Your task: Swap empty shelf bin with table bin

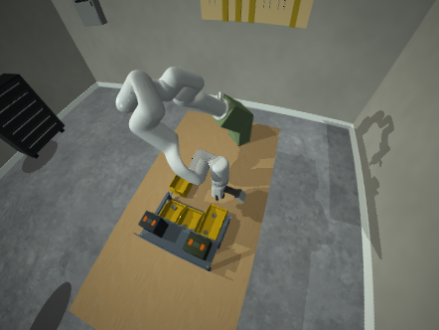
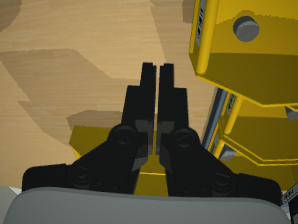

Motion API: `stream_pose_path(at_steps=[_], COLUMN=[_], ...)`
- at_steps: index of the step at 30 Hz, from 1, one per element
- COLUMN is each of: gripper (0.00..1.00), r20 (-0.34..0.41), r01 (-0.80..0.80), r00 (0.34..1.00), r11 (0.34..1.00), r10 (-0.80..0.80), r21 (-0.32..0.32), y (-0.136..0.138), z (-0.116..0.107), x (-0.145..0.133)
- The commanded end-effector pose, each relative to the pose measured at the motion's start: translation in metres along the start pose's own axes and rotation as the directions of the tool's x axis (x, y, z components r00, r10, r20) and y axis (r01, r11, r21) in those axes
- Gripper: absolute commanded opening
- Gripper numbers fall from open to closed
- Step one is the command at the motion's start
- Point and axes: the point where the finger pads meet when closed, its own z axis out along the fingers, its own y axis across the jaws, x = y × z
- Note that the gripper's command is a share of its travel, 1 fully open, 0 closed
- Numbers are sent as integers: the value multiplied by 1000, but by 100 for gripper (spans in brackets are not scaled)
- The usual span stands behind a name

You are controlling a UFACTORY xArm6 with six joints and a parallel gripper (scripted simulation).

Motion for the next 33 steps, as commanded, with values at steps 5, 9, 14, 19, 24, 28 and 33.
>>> stream_pose_path(at_steps=[5, 9, 14, 19, 24, 28, 33], gripper=[0, 0, 0, 0, 0, 0, 0], r20=[-2, -2, -2, -2, -2, -2, -2], r01=[-1, -1, -1, -1, -1, -1, -1], r00=[1000, 1000, 1000, 1000, 1000, 1000, 1000], r11=[1000, 1000, 1000, 1000, 1000, 1000, 1000], r10=[1, 1, 1, 1, 1, 1, 1], r21=[-2, -2, -2, -2, -2, -2, -2], y=[1, 1, 0, 0, 0, 0, 0], z=[13, 26, 43, 61, 71, 82, 94], x=[1, 1, 1, 1, 1, 1, 1])
